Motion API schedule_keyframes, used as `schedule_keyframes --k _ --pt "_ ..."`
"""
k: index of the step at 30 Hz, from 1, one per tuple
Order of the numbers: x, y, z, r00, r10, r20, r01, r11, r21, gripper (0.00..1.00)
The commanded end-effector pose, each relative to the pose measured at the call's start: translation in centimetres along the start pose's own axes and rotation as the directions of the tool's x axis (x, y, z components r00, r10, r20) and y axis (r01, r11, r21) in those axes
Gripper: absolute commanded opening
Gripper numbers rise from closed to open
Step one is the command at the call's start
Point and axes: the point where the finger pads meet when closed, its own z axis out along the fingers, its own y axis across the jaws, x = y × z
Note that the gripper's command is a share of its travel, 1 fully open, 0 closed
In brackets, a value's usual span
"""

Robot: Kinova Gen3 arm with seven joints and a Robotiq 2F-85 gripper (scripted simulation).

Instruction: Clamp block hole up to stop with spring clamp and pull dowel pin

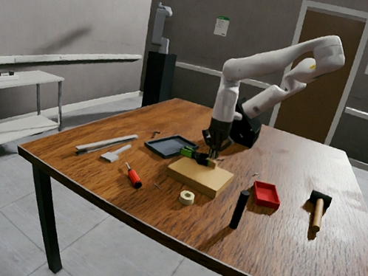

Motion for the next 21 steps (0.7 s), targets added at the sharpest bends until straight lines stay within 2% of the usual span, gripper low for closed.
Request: schedule_keyframes --k 1,21 --pt "-0.11 -0.02 -0.17 0.999 0.034 0.003 -0.034 0.999 0.001 0.10" --pt "-0.11 -0.02 -0.19 0.982 0.187 0.003 -0.187 0.982 0.000 0.10"
